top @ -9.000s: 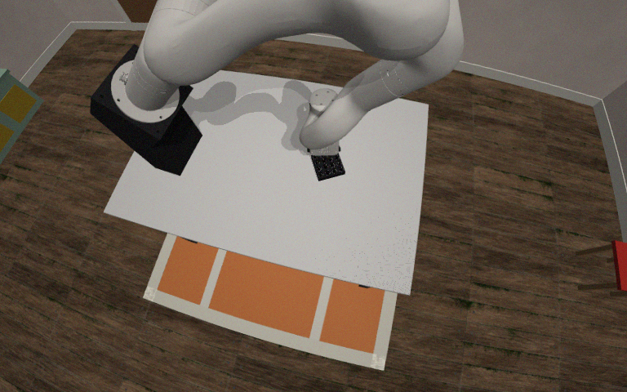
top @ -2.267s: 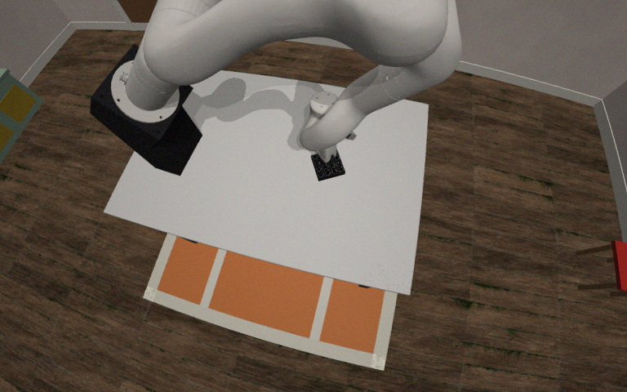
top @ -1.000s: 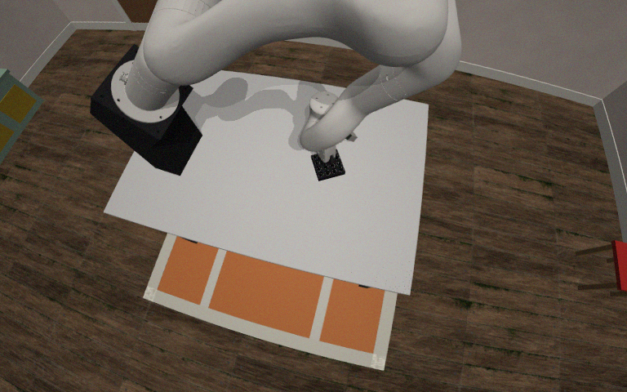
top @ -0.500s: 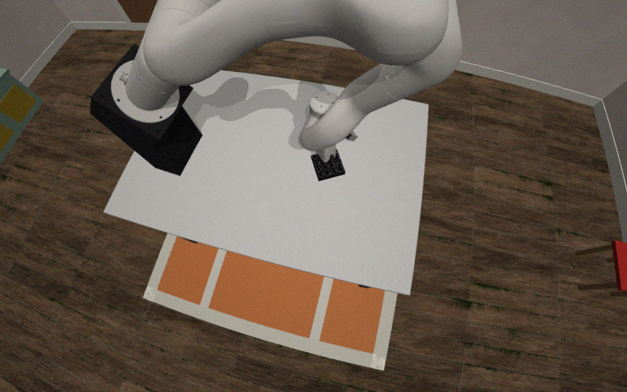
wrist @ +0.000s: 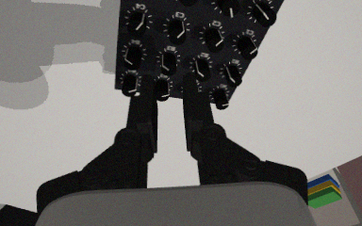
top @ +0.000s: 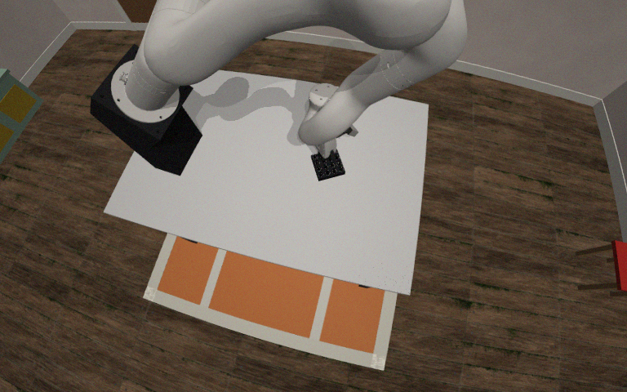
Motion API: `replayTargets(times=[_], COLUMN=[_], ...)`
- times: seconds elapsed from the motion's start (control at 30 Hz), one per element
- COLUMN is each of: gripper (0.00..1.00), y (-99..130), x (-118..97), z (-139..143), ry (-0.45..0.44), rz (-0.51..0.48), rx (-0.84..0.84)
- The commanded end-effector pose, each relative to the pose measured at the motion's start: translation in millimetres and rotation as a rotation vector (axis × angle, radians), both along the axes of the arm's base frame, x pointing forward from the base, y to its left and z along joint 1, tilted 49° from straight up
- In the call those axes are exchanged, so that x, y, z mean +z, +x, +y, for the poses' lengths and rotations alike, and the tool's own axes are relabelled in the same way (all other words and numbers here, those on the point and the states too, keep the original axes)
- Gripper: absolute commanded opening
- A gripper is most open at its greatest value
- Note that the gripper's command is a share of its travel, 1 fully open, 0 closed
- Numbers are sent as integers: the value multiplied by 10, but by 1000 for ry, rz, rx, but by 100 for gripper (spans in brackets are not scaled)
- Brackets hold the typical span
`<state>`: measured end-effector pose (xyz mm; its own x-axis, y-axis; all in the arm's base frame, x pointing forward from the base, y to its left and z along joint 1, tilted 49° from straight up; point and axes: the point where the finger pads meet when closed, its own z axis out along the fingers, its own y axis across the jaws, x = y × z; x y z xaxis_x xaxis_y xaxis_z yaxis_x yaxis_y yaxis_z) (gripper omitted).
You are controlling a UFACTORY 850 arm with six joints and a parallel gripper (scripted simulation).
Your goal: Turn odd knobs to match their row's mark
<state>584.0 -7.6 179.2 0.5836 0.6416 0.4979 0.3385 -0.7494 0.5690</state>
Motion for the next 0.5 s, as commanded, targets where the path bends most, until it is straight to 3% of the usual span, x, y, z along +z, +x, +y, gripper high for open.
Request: replayTargets(times=[0.0,0.4,0.47], gripper=[19,19,19], y=[-30,-29,26], x=[30,38,147], z=[7,7,5], ry=[0,2,31], rz=[0,-1,-7], rx=[0,-2,-31])
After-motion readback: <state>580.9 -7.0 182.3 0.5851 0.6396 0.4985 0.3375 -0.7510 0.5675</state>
